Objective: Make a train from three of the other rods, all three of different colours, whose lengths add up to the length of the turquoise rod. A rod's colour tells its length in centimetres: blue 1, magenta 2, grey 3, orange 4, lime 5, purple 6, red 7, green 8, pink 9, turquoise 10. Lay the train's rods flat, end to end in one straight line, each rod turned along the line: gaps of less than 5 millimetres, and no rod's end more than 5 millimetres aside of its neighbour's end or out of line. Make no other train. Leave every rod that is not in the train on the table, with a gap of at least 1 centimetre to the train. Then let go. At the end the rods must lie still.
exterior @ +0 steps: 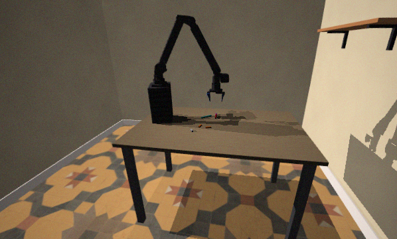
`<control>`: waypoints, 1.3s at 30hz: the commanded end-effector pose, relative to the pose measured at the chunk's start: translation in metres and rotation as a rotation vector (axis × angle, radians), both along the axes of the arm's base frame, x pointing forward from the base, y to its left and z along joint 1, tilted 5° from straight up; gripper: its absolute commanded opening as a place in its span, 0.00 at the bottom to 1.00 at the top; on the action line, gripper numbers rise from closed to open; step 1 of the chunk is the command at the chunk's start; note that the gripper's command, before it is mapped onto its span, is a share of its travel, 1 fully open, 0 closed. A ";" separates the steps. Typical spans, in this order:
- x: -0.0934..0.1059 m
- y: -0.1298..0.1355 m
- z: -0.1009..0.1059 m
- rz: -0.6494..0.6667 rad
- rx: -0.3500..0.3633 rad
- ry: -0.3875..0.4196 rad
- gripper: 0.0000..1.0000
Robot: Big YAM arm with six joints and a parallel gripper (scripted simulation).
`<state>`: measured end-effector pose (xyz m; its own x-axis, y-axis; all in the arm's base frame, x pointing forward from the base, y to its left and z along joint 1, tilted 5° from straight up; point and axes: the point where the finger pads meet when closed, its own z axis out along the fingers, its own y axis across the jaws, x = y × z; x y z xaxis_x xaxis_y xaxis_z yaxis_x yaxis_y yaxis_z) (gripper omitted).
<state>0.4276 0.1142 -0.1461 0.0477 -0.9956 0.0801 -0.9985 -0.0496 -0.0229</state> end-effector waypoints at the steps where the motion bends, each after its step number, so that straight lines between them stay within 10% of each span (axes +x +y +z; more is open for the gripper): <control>1: 0.003 0.009 0.034 0.004 0.007 -0.020 1.00; 9: 0.009 0.011 0.068 0.002 0.011 -0.032 1.00; 39: 0.002 0.009 0.054 0.003 -0.001 0.004 1.00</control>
